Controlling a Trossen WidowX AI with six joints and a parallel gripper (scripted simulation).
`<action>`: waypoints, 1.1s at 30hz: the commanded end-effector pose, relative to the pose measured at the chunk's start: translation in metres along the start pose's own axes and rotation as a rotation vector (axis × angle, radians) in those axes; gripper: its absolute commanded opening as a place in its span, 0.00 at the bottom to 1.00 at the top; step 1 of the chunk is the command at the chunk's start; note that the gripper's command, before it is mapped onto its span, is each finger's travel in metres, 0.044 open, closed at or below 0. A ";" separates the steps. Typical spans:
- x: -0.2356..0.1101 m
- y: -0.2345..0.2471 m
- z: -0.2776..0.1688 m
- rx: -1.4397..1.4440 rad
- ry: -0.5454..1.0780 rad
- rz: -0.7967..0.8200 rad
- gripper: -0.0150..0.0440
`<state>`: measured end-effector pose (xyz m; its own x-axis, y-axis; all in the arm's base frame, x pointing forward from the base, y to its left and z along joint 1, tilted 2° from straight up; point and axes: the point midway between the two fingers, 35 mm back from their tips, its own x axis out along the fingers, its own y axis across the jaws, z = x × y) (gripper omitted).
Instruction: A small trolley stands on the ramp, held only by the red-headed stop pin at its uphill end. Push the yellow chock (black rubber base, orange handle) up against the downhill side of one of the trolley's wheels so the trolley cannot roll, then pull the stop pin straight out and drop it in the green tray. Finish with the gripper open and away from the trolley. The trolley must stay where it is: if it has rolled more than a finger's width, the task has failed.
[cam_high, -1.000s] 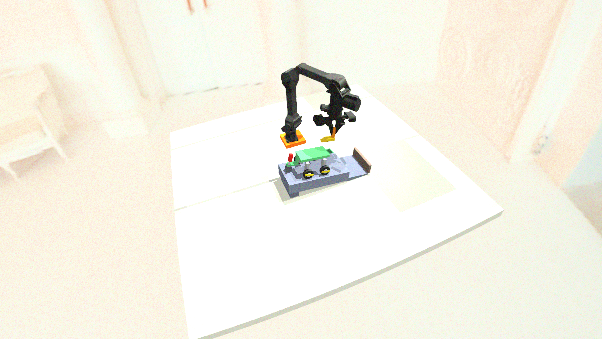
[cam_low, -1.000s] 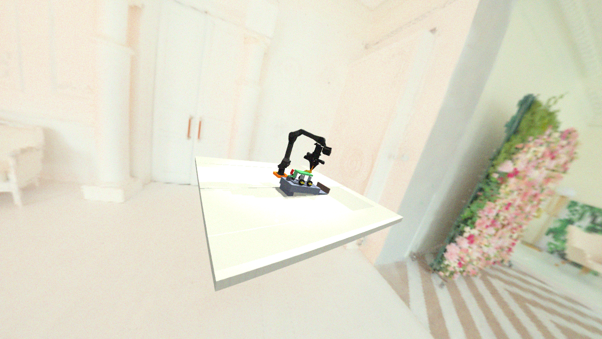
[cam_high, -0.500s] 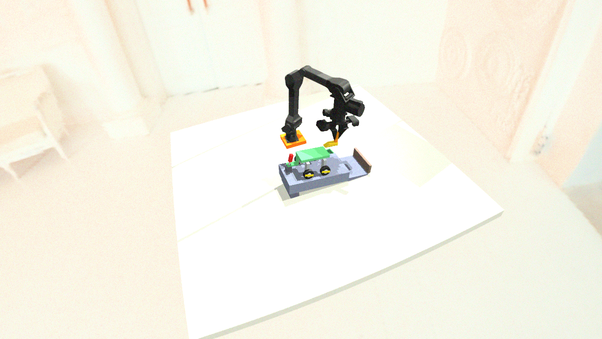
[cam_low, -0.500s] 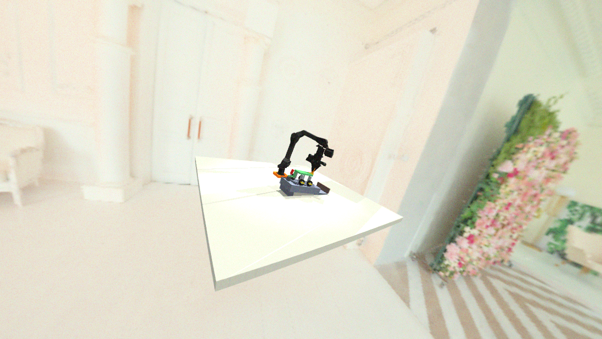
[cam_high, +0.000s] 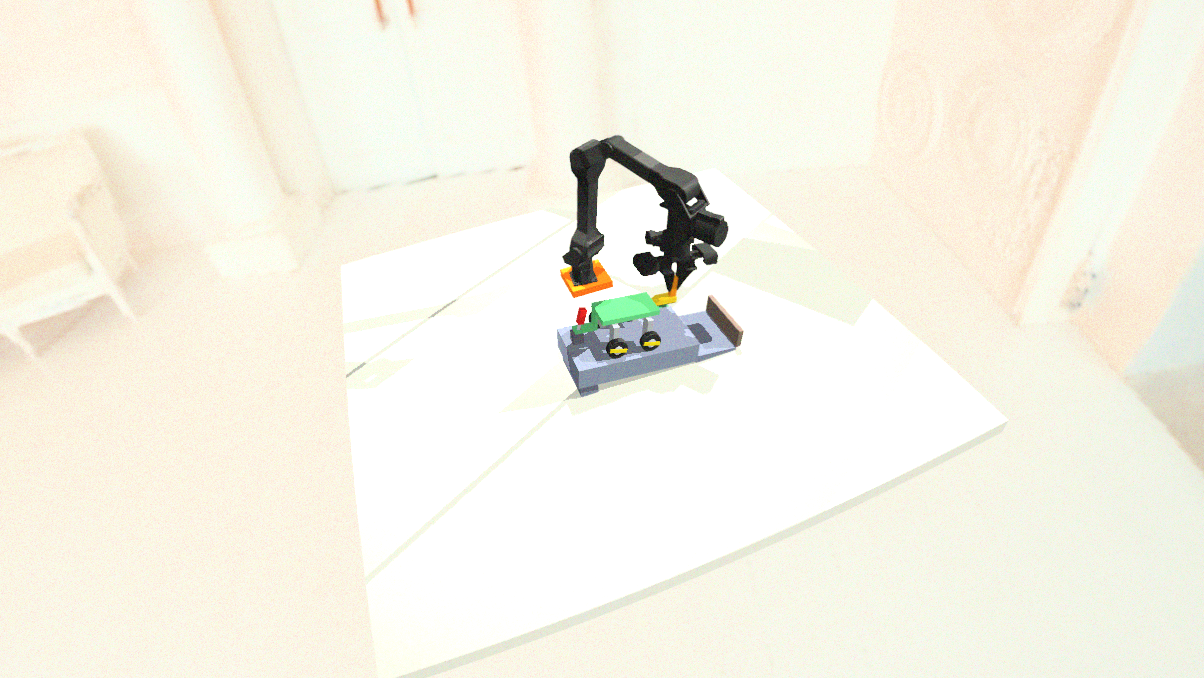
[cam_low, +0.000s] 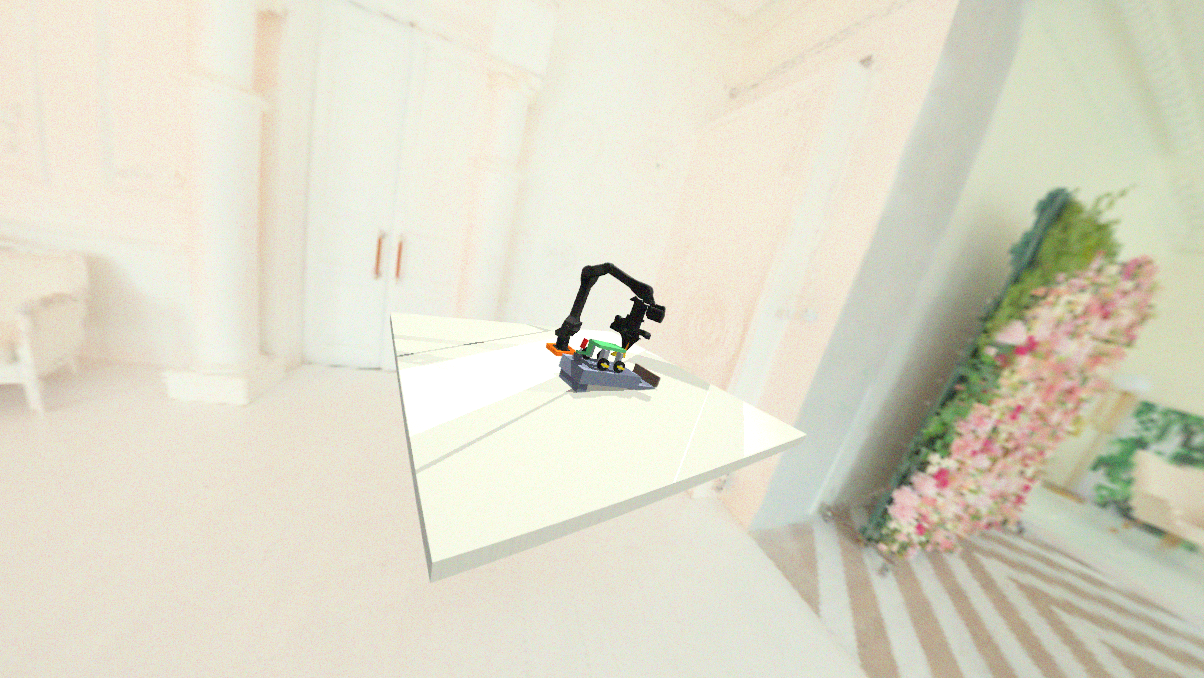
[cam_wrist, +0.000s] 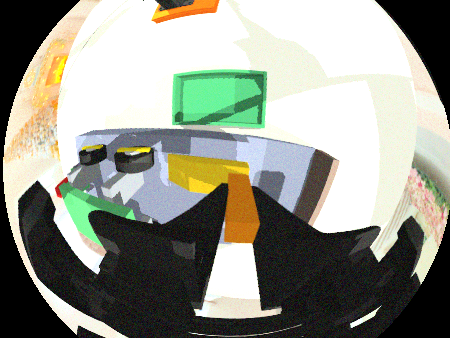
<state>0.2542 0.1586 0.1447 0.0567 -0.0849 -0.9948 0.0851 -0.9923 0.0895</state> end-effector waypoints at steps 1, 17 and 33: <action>0.011 0.001 0.000 -0.004 0.000 0.005 0.25; 0.031 0.005 0.000 -0.004 0.000 0.006 0.25; 0.029 0.022 -0.001 -0.004 0.000 0.007 0.25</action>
<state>0.2581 0.1386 0.1173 0.0561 -0.0873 -0.9946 0.0858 -0.9921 0.0919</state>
